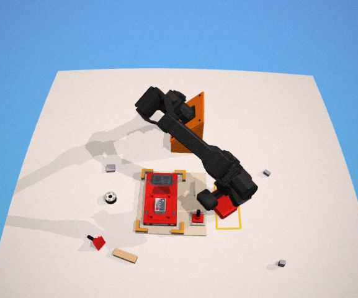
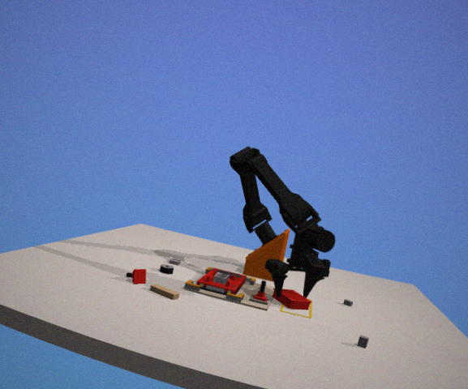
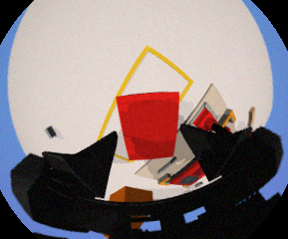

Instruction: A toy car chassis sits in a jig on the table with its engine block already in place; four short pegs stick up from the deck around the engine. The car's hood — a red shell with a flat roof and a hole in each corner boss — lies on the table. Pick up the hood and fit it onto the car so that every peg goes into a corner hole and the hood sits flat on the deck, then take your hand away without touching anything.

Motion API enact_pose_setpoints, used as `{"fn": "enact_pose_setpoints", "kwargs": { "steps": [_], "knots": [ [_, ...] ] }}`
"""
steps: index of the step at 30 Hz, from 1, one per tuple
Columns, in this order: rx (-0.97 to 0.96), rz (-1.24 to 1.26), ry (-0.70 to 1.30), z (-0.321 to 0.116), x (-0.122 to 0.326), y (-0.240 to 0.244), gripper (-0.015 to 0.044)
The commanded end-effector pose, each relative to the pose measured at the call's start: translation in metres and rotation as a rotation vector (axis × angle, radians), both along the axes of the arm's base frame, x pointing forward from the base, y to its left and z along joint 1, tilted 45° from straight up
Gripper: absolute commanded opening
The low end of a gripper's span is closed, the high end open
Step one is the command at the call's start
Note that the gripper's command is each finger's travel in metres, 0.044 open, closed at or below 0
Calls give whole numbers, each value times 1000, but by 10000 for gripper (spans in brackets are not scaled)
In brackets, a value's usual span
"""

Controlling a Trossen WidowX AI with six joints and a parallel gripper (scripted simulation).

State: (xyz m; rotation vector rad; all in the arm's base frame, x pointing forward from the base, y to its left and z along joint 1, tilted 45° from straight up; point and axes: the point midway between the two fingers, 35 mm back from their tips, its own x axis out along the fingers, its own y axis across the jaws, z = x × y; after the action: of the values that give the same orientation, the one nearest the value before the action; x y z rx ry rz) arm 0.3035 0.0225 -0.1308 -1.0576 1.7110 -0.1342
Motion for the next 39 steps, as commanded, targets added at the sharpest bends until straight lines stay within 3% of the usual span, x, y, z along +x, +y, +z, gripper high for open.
{"fn": "enact_pose_setpoints", "kwargs": {
  "steps": [1,15,19,28,39],
  "knots": [
    [-4,4,-1,-1,0,-2,440],
    [-5,4,-1,-6,0,-7,440],
    [0,0,0,-5,0,-5,335],
    [0,0,0,-5,0,-5,275],
    [1,0,1,9,0,8,0]
  ]
}}
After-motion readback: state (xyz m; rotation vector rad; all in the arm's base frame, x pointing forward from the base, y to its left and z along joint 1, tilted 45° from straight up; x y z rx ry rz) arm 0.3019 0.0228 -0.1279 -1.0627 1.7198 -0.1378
